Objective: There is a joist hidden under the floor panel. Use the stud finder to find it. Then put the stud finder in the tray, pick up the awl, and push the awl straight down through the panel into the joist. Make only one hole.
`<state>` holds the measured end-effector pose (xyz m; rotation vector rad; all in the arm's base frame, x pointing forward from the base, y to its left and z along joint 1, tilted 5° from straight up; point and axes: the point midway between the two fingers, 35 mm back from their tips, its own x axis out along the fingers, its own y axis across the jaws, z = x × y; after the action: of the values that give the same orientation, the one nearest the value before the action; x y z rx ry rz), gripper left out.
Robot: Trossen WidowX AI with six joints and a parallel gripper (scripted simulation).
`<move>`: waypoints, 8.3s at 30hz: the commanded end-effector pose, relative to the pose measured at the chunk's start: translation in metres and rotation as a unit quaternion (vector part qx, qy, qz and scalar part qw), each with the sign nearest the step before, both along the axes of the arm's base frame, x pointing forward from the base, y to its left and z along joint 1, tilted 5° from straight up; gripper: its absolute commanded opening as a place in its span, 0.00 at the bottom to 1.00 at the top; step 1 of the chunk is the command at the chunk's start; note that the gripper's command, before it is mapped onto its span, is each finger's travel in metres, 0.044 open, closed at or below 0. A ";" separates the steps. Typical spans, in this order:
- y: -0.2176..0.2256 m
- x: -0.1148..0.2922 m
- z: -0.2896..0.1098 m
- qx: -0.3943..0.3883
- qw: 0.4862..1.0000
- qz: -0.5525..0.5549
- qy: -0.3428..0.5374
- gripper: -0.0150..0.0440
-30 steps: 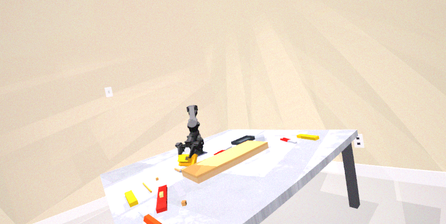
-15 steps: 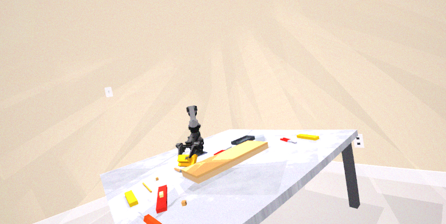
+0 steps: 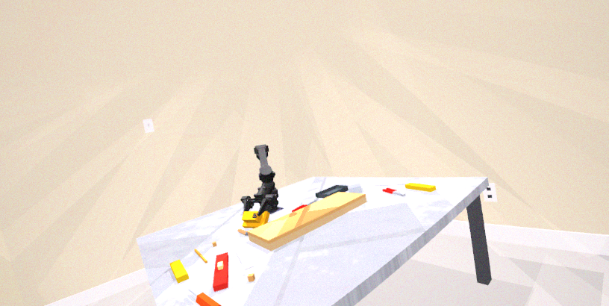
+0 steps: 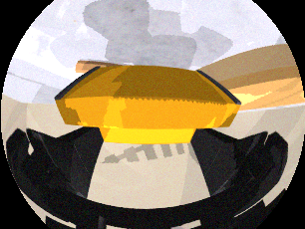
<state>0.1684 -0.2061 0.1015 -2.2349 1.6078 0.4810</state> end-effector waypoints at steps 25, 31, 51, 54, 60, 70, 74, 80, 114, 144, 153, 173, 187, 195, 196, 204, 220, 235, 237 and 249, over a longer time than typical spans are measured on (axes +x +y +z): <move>0.013 -0.007 0.022 -0.038 0.999 -0.003 -0.018 0.25; 0.013 -0.005 0.016 -0.037 0.999 -0.002 -0.017 0.25; 0.011 -0.010 0.007 -0.035 0.999 -0.002 -0.015 0.25; 0.011 -0.010 0.006 -0.035 0.999 -0.002 -0.015 0.25; 0.010 -0.012 0.004 -0.034 0.999 -0.002 -0.014 0.25; 0.009 -0.015 0.001 -0.033 0.999 -0.002 -0.013 0.25; 0.008 -0.017 0.000 -0.032 0.999 -0.002 -0.013 0.25; 0.007 -0.020 -0.001 -0.031 0.999 -0.003 -0.012 0.25; 0.002 -0.040 -0.013 -0.027 1.000 -0.003 -0.008 0.43; 0.010 -0.039 -0.023 -0.021 1.000 -0.003 -0.004 0.90; 0.011 -0.040 -0.024 -0.021 1.000 -0.003 -0.004 0.90; 0.011 -0.040 -0.024 -0.021 1.000 -0.003 -0.004 0.90; 0.011 -0.040 -0.024 -0.021 1.000 -0.003 -0.004 0.90; 0.011 -0.040 -0.024 -0.021 1.000 -0.003 -0.004 0.90; 0.011 -0.040 -0.024 -0.021 1.000 -0.003 -0.004 0.90; 0.011 -0.040 -0.024 -0.021 1.000 -0.003 -0.004 0.90; 0.011 -0.040 -0.024 -0.021 1.000 -0.003 -0.004 0.90; 0.011 -0.040 -0.024 -0.021 1.000 -0.003 -0.004 0.90; 0.011 -0.040 -0.024 -0.021 1.000 -0.003 -0.004 0.90; 0.011 -0.040 -0.024 -0.021 1.000 -0.003 -0.004 0.90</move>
<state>0.1290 -0.1960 0.0799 -2.2586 1.6396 0.4207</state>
